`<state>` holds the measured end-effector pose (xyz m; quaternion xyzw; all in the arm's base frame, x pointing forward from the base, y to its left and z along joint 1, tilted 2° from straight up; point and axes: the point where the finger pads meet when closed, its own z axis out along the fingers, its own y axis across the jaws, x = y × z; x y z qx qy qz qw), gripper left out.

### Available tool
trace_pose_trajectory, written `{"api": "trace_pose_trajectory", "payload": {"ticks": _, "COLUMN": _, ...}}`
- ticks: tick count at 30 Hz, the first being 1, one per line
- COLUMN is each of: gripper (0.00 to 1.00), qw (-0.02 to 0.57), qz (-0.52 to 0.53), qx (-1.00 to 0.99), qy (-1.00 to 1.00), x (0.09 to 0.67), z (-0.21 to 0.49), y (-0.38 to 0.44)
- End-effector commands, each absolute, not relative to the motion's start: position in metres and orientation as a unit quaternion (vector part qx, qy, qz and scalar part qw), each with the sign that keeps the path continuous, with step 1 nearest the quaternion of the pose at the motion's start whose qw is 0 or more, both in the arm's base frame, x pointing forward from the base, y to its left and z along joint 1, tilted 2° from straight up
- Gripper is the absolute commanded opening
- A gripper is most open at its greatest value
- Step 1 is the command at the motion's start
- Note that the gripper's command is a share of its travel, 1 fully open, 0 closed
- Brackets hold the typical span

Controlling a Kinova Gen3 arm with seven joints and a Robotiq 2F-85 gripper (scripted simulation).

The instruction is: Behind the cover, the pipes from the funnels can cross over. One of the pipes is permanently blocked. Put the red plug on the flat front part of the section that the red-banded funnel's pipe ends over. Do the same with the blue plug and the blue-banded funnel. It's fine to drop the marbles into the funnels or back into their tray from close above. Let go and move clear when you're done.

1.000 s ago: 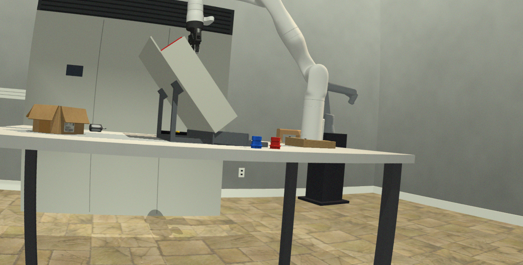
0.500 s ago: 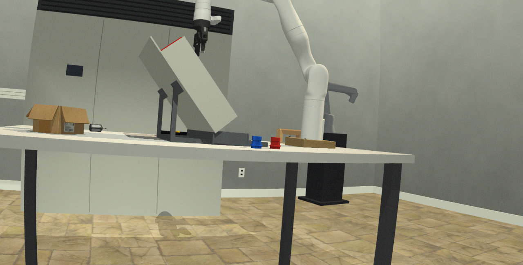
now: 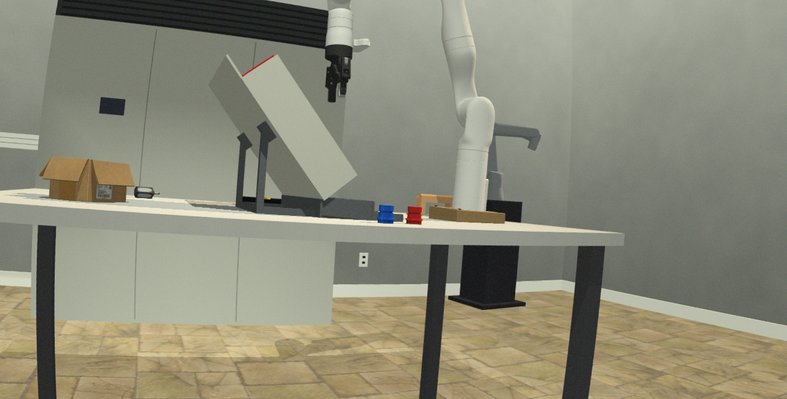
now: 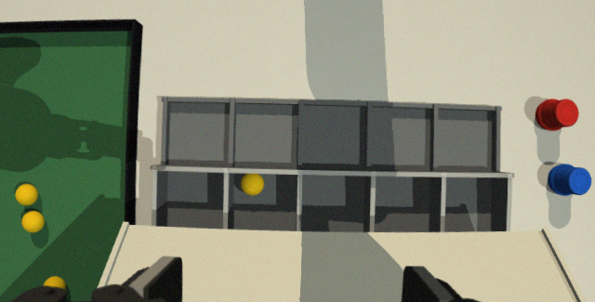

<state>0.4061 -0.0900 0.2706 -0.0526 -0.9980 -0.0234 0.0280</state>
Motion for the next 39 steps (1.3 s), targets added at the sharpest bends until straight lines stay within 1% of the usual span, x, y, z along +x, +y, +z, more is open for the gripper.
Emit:
{"api": "trace_pose_trajectory", "payload": {"ticks": 1, "gripper": 1.00, "qw": 0.034, "qz": -0.026, "qx": -0.053, "qy": -0.998, "x": 0.3739, "z": 0.2572, "y": -0.0412}}
{"api": "trace_pose_trajectory", "payload": {"ticks": 15, "gripper": 1.00, "qw": 0.034, "qz": -0.026, "qx": -0.053, "qy": -0.998, "x": 0.3739, "z": 0.2572, "y": -0.0412}}
{"api": "trace_pose_trajectory", "payload": {"ticks": 16, "gripper": 1.00, "qw": 0.010, "qz": -0.012, "qx": -0.043, "qy": -0.999, "x": 0.3747, "z": 0.2575, "y": -0.0413}}
{"api": "trace_pose_trajectory", "payload": {"ticks": 39, "gripper": 1.00, "qw": 0.013, "qz": -0.015, "qx": -0.039, "qy": -0.999, "x": 0.3746, "z": 0.2572, "y": -0.0407}}
